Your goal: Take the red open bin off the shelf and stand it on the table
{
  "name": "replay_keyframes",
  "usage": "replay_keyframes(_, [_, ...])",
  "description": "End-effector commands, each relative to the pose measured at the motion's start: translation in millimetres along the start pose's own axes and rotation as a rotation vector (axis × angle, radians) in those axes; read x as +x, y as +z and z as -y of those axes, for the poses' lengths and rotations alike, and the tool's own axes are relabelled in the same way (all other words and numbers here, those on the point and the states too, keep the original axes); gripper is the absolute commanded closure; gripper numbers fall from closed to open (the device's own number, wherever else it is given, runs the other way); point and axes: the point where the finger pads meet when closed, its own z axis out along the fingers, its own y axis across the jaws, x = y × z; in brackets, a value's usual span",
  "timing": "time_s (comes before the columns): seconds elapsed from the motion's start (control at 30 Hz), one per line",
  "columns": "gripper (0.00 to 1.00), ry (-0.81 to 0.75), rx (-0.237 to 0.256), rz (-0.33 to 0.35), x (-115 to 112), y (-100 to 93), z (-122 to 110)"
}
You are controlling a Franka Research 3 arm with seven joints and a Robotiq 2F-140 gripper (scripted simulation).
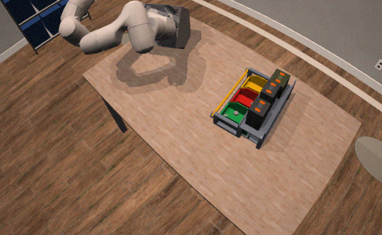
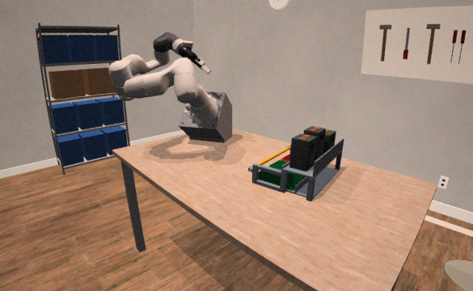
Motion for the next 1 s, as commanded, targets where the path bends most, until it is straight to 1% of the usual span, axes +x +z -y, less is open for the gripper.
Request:
replay_keyframes(0.0, [0.43,0.006,-0.004,0.002,0.1,-0.4,-1.7])
replay_keyframes(0.17, [0.43,0.006,-0.004,0.002,4.5,-3.1,-5.3])
replay_keyframes(0.97, [0.43,0.006,-0.004,0.002,6.6,-4.5,-6.9])
